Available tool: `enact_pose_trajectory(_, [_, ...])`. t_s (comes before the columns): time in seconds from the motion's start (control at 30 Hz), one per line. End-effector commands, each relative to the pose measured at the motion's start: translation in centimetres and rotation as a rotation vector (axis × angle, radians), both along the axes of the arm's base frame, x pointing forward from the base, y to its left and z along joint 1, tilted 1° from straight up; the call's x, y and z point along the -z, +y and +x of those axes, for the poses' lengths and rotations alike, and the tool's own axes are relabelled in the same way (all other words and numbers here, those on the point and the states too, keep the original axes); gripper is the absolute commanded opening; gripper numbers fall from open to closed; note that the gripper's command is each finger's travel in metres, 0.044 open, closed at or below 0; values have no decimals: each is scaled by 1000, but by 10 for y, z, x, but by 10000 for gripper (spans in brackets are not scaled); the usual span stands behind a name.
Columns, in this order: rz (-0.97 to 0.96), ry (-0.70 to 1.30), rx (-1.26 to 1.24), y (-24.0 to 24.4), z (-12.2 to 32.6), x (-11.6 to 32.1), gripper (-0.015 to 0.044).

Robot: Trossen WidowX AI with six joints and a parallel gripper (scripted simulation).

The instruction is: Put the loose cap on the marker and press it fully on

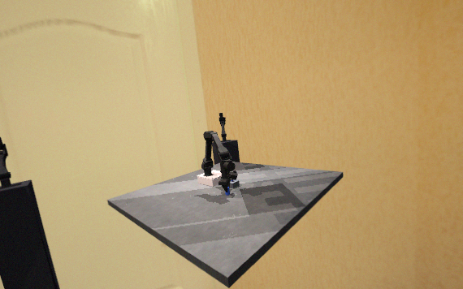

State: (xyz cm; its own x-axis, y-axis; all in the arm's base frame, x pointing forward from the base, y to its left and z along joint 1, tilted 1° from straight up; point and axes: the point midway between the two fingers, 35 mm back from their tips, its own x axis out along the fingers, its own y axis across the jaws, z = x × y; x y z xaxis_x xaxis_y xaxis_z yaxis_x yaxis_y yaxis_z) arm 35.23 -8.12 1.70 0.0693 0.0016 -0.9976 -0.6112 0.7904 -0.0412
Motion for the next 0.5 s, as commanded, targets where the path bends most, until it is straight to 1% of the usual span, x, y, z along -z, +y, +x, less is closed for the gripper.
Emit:
enact_pose_trajectory(0.0, [-3,9,-4,0,-2,9,252])
enact_pose_trajectory(0.17, [-3,9,-4,0,-2,13,252])
enact_pose_trajectory(0.3, [-3,9,-4,-1,-2,13,147])
enact_pose_trajectory(0.47, [-3,9,-4,-1,-2,13,114])
